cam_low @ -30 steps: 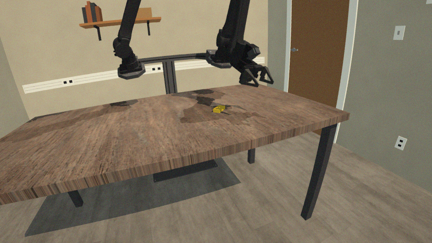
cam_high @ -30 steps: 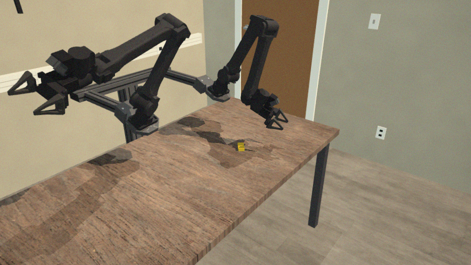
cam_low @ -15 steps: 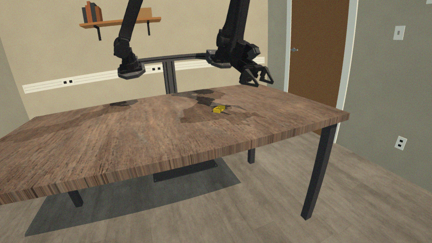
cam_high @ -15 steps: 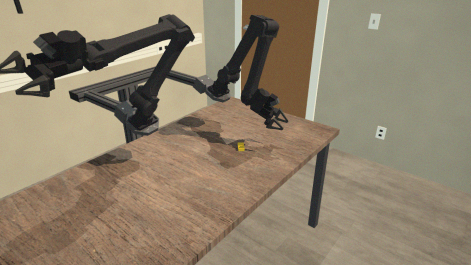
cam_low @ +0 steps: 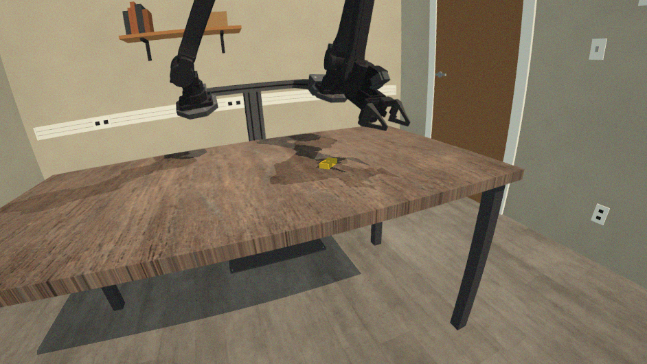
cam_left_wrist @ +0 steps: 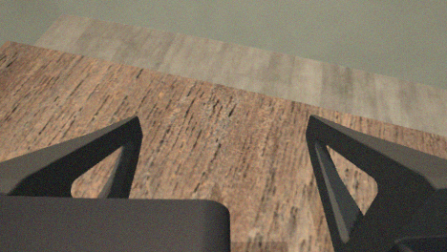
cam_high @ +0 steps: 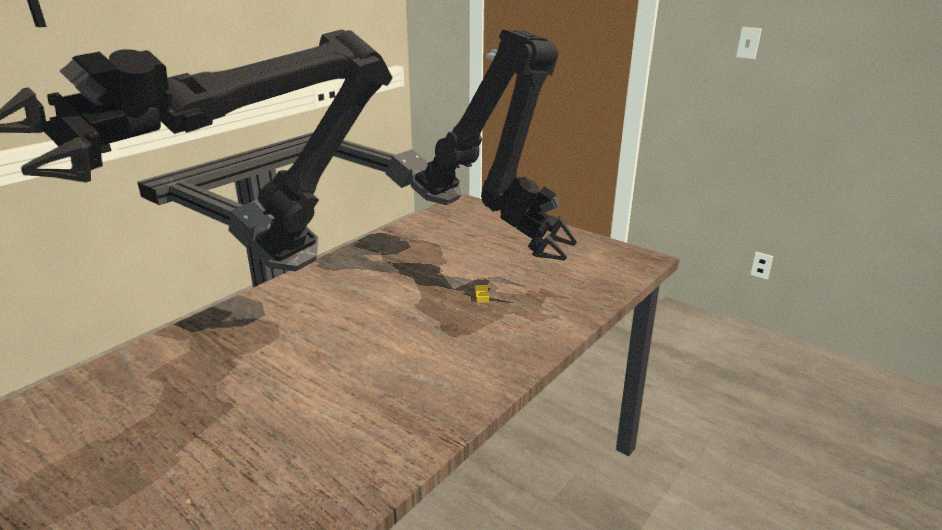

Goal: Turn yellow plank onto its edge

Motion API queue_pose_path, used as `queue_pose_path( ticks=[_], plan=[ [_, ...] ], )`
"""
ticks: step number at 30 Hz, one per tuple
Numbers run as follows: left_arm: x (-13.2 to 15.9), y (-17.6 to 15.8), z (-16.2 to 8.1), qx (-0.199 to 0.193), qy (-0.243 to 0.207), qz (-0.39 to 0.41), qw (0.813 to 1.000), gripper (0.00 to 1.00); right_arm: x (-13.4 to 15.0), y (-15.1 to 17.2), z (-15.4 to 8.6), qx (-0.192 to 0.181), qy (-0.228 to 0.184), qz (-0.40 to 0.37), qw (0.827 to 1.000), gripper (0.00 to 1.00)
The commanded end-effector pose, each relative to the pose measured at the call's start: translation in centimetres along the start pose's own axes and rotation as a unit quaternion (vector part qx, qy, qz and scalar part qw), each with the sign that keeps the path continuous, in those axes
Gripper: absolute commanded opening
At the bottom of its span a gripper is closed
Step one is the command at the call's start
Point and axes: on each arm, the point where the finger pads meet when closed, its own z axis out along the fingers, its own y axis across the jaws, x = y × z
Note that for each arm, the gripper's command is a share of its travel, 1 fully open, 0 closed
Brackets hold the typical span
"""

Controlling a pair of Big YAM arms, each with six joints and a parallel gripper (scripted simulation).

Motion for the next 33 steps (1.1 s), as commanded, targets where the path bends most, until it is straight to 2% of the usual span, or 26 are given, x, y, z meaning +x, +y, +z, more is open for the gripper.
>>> queue_pose_path(
  ticks=[1, 14, 20, 23, 27, 28, 30, 31, 33],
  plan=[
    [-0.3, 0.0, 0.0, 0.001, -0.005, -0.002, 1.0, 1.0, -3.8, -0.6, -0.5, 0.003, -0.028, -0.006, 1.0, 1.0],
    [-0.6, -0.8, -0.1, 0.009, -0.001, -0.008, 1.0, 1.0, -3.9, -0.6, -0.5, 0.004, -0.028, -0.006, 1.0, 1.0],
    [0.1, -2.0, 0.0, 0.021, 0.024, -0.009, 0.999, 1.0, -3.9, -0.6, -0.5, 0.004, -0.028, -0.006, 1.0, 1.0],
    [1.2, -3.5, -0.2, 0.037, 0.063, -0.007, 0.997, 1.0, -3.9, -0.6, -0.5, 0.004, -0.028, -0.006, 1.0, 1.0],
    [3.2, -6.2, -1.3, 0.062, 0.14, -0.002, 0.988, 1.0, -3.9, -0.6, -0.5, 0.004, -0.028, -0.006, 1.0, 1.0],
    [3.2, -6.2, -1.3, 0.062, 0.14, -0.002, 0.988, 1.0, -3.9, -0.6, -0.5, 0.004, -0.028, -0.006, 1.0, 1.0],
    [4.2, -7.5, -2.4, 0.075, 0.187, 0.003, 0.98, 1.0, -3.9, -0.6, -0.5, 0.004, -0.028, -0.006, 1.0, 1.0],
    [4.2, -7.5, -2.4, 0.075, 0.187, 0.003, 0.98, 1.0, -3.9, -0.6, -0.5, 0.004, -0.028, -0.006, 1.0, 1.0],
    [5.2, -8.7, -3.9, 0.085, 0.236, 0.01, 0.968, 1.0, -3.9, -0.6, -0.5, 0.004, -0.028, -0.006, 1.0, 1.0]
  ],
)
